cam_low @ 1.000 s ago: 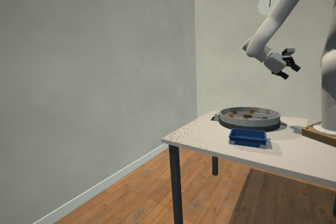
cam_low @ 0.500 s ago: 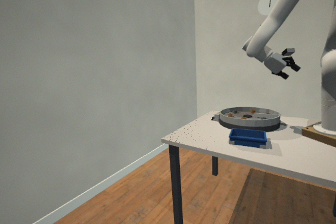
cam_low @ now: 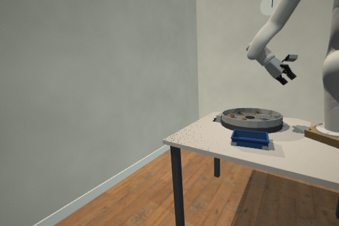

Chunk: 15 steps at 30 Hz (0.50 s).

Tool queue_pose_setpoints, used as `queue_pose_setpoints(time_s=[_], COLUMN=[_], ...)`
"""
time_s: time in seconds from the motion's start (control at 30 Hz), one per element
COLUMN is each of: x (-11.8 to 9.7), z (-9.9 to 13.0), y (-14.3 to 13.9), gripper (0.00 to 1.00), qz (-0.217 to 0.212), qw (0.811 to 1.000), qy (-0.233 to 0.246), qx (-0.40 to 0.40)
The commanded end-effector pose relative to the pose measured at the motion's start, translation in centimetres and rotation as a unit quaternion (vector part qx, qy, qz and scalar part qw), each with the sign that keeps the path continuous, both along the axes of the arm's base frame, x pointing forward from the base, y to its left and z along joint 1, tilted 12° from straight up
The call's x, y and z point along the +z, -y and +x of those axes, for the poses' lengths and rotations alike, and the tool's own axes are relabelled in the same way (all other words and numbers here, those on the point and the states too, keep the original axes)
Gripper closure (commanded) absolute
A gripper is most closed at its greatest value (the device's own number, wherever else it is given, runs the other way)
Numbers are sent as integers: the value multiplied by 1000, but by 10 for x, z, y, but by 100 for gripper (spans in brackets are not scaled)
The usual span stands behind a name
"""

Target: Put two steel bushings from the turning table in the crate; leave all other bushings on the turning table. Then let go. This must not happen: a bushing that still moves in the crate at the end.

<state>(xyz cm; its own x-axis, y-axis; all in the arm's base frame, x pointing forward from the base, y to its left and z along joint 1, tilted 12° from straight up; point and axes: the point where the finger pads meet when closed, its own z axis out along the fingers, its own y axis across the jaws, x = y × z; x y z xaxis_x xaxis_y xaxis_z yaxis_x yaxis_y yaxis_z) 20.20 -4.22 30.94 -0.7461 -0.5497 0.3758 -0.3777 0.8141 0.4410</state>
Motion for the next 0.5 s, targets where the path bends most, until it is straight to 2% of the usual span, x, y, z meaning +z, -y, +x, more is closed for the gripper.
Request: queue_pose_setpoints(time_s=[0.0,0.03,0.47], x=[-17,-25,-58], z=[14,22,53], y=[3,7,29], gripper=[0,0,0], qz=[-5,-10,-36], qw=[998,995,969], qy=[24,37,84], qx=[-54,-88,-231])
